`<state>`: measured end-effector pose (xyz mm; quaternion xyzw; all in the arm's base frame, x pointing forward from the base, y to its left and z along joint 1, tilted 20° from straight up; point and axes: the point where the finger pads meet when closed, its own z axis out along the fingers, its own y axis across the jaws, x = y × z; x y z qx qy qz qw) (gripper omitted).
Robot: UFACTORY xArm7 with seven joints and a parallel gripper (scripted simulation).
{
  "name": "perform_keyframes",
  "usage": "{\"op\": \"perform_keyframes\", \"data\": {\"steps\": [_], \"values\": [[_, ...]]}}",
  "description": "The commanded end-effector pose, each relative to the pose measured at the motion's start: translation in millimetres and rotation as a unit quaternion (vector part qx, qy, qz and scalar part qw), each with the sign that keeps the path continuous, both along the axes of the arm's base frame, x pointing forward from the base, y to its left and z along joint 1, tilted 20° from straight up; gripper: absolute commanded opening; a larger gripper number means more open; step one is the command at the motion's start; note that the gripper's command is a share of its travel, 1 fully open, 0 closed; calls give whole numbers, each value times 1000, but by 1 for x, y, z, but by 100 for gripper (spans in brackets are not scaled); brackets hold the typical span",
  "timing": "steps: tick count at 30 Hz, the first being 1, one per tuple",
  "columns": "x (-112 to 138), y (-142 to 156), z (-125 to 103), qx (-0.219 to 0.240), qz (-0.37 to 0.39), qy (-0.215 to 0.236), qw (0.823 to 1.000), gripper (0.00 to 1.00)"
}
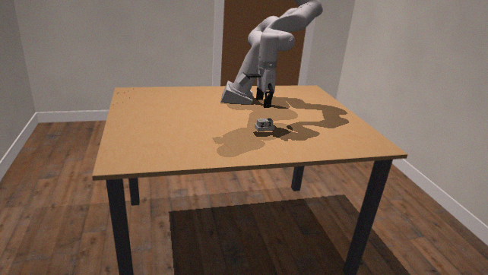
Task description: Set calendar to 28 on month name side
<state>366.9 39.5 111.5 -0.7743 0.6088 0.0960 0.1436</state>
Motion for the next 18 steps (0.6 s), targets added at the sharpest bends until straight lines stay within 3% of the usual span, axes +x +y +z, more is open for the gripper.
{"op": "perform_keyframes", "data": {"steps": [1, 10, 18], "values": [[1, -1, 2, 0, -1, -1, 1000, 100], [1, -6, 16, 0, -1, -1, 1000, 100], [0, -17, 48, 0, -1, -1, 1000, 100]]}}
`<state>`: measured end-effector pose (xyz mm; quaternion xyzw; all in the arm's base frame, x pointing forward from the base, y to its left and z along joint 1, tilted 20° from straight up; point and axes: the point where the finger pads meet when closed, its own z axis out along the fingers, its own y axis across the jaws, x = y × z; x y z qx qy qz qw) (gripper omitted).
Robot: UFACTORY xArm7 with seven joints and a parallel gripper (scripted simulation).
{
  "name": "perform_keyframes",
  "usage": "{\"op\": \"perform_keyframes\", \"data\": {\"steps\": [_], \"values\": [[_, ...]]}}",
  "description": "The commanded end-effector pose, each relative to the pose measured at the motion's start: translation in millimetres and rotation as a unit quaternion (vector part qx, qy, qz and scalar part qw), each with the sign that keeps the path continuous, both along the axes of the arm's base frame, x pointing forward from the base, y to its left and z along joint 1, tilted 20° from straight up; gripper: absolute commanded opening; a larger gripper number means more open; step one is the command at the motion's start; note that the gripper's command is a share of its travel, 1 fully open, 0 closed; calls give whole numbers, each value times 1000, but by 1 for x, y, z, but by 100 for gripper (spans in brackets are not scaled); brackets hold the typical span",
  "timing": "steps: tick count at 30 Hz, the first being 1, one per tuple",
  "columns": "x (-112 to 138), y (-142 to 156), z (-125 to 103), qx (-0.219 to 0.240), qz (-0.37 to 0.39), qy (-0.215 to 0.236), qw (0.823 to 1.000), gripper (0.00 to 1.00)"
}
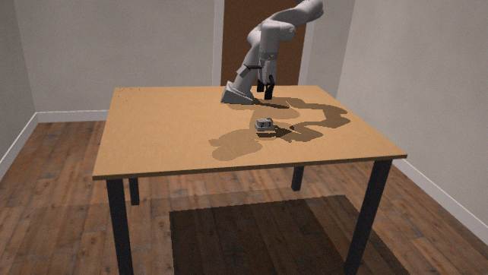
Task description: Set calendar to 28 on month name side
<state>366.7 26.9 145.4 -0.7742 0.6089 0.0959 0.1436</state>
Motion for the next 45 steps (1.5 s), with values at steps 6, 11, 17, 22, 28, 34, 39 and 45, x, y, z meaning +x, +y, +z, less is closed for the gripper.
{"op": "perform_keyframes", "data": {"steps": [6, 11, 17, 22, 28, 34, 39, 45], "values": [[-1, -11, 30, 0, -1, -1, 1000, 100], [-1, -12, 33, 0, -1, -1, 1000, 100], [-1, -12, 33, 0, -1, -1, 1000, 100], [-1, -12, 33, 0, -1, -1, 1000, 100], [-1, -12, 33, 0, -1, -1, 1000, 100], [-1, -12, 33, 0, -1, -1, 1000, 100], [-1, -12, 33, 0, -1, -1, 1000, 100], [-1, -12, 33, 0, -1, -1, 1000, 100]]}}
